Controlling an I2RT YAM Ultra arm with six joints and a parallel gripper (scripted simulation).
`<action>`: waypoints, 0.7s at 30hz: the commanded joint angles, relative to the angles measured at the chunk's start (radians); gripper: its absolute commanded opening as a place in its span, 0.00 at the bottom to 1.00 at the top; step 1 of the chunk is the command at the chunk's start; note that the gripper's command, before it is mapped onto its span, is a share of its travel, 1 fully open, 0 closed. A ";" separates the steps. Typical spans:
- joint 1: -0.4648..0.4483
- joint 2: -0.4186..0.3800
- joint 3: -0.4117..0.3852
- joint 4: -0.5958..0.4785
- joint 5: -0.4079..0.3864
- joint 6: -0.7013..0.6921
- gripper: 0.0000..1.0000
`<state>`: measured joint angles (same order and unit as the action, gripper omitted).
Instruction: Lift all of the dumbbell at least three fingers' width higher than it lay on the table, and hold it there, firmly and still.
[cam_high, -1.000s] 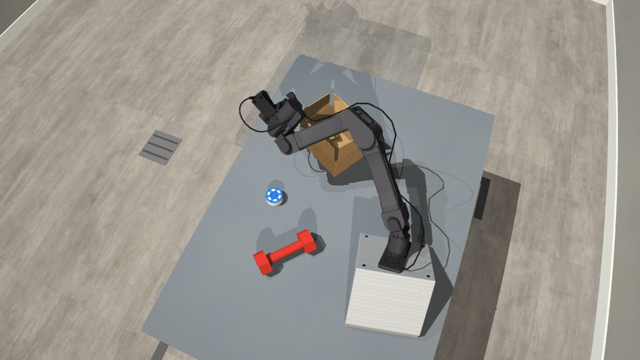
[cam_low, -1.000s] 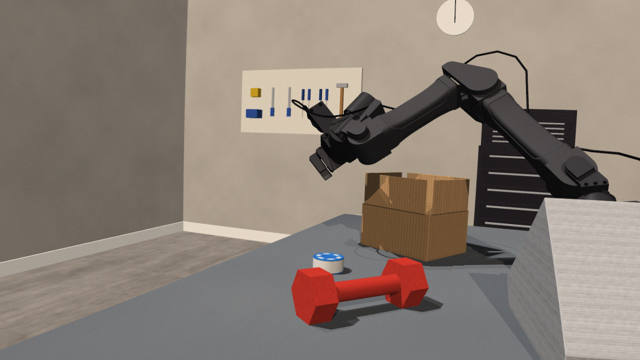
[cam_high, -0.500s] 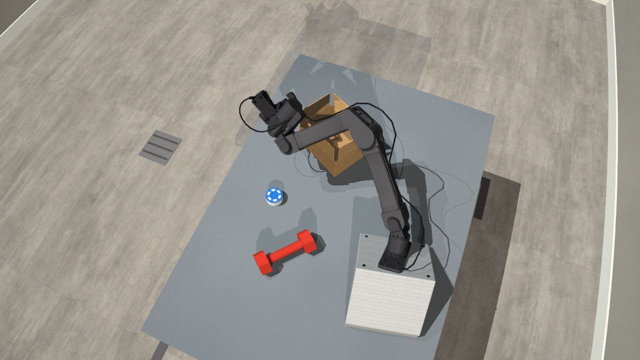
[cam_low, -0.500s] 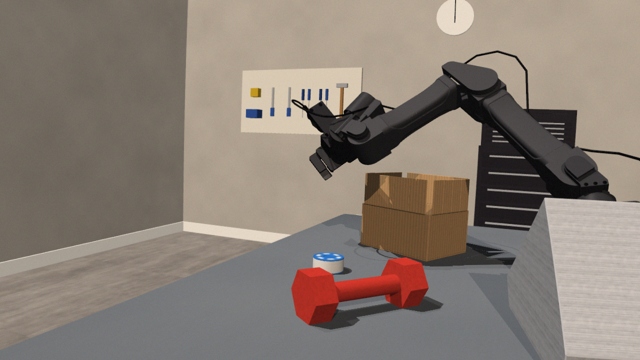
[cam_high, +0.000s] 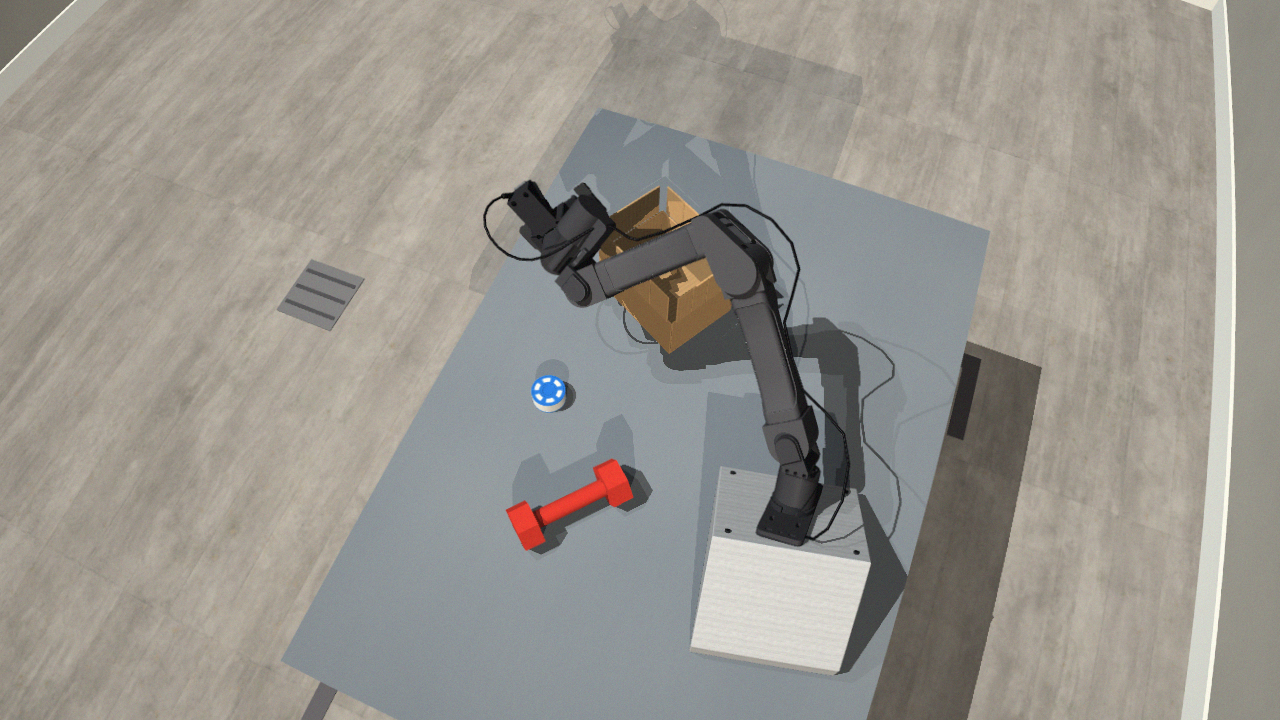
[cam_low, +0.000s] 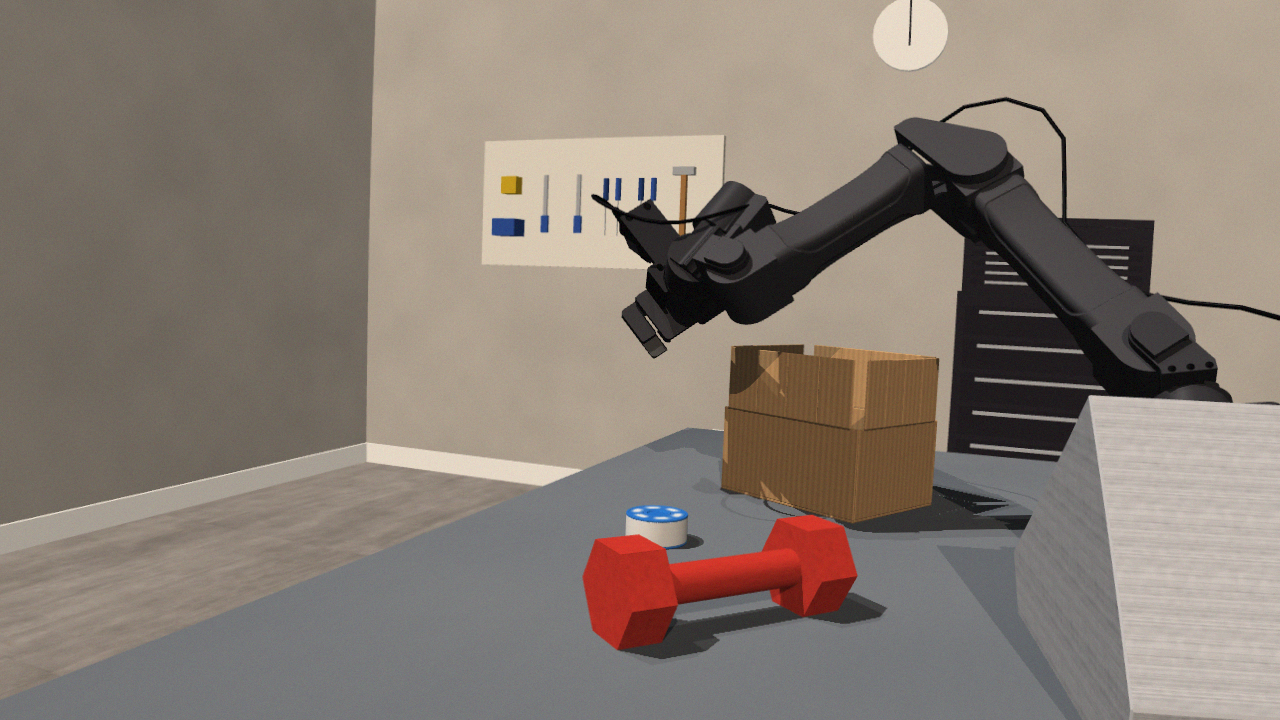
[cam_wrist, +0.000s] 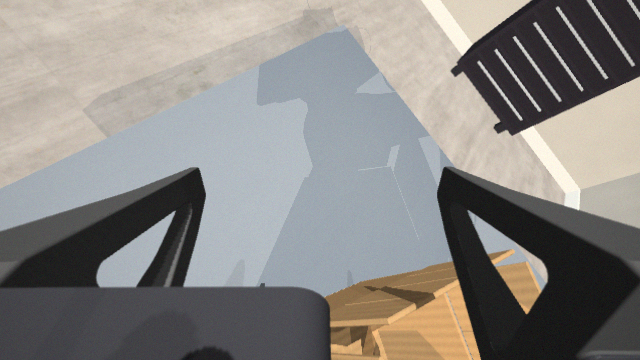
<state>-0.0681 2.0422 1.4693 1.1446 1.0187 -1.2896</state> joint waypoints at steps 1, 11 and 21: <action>0.033 -0.103 -0.031 -0.063 -0.093 0.101 1.00; 0.044 -0.251 -0.100 -0.238 -0.237 0.296 1.00; 0.051 -0.373 -0.152 -0.382 -0.359 0.455 1.00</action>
<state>-0.0471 1.7073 1.3300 0.8154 0.7235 -0.8970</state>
